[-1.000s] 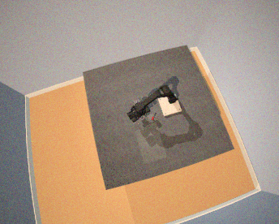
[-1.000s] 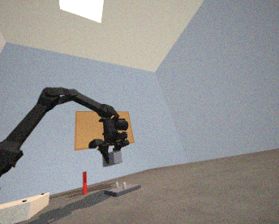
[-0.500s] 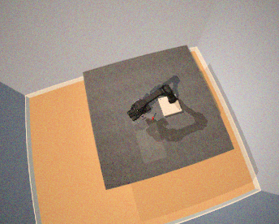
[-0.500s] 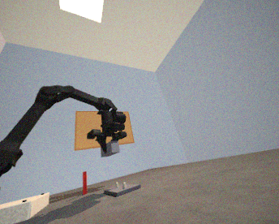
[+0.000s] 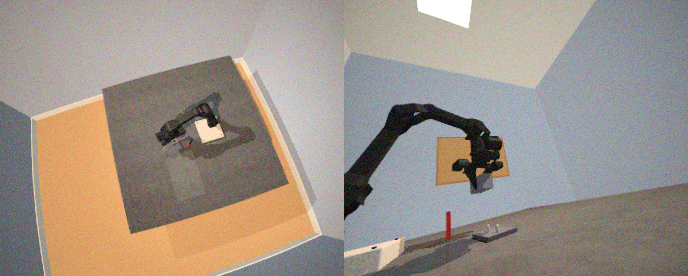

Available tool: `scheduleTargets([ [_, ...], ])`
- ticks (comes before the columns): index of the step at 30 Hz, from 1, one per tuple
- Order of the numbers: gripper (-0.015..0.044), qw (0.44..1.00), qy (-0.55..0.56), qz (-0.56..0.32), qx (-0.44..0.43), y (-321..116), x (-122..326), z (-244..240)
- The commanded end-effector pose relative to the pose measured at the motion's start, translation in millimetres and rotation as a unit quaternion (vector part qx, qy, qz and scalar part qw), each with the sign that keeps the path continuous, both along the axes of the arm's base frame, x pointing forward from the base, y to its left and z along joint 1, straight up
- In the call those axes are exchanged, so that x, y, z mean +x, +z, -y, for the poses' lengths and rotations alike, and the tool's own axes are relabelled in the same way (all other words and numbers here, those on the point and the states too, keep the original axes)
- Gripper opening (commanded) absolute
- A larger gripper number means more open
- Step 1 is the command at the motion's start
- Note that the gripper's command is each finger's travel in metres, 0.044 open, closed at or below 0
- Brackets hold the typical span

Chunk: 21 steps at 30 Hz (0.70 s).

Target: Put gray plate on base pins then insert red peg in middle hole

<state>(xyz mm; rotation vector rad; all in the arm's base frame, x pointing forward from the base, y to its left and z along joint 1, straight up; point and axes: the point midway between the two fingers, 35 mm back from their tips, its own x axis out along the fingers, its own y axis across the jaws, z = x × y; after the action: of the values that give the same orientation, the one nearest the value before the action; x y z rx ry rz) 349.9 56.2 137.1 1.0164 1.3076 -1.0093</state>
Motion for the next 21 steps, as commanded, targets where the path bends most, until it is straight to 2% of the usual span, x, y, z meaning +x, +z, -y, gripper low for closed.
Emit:
scheduleTargets([
  [1,0.0,1.0,-0.007,0.003,0.0,-4.3,1.2,10.7],
  [21,0.0,0.999,-0.047,0.006,0.001,-36.1,1.6,69.0],
])
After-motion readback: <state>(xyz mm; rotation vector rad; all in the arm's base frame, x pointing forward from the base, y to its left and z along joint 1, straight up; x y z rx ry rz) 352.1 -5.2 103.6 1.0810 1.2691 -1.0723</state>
